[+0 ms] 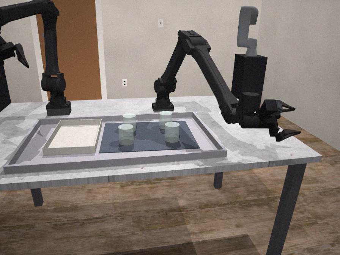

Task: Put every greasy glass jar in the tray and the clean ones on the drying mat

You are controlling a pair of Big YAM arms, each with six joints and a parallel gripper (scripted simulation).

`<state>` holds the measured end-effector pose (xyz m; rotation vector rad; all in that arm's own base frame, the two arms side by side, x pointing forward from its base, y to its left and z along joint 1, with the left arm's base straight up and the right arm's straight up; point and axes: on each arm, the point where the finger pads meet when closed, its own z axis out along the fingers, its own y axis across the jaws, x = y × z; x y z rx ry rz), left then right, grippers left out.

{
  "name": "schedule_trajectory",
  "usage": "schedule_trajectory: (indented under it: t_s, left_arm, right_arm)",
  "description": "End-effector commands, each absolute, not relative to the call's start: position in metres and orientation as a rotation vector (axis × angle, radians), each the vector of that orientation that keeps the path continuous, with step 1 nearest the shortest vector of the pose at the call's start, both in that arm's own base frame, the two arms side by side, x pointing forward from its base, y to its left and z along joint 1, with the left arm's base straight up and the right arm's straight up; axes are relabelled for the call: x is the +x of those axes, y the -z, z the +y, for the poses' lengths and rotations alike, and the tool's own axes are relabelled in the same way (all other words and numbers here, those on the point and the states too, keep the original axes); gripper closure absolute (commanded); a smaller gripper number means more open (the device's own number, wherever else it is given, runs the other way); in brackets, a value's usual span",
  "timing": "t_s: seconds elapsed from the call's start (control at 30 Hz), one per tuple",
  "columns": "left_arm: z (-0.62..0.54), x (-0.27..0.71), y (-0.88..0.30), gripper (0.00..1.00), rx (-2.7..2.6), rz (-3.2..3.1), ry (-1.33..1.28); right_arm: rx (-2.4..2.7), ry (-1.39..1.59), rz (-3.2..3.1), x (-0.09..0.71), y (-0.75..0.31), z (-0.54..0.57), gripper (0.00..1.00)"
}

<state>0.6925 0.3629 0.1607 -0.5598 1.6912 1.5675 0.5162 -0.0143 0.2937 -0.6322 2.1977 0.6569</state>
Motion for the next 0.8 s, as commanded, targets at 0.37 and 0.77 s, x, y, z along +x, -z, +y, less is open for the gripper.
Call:
schedule_trajectory:
  t_s: [0.37, 0.77]
  left_arm:
    - [0.223, 0.65, -0.265, 0.0, -0.271, 1.846, -1.113]
    - [0.102, 0.54, -0.243, 0.0, -0.052, 2.077, -0.677]
  right_arm:
    - [-0.643, -0.548, 2.232, 0.451, -0.244, 0.107, 0.0]
    - [-0.678, -0.475, 2.307, 0.398, -0.182, 0.201, 0.0]
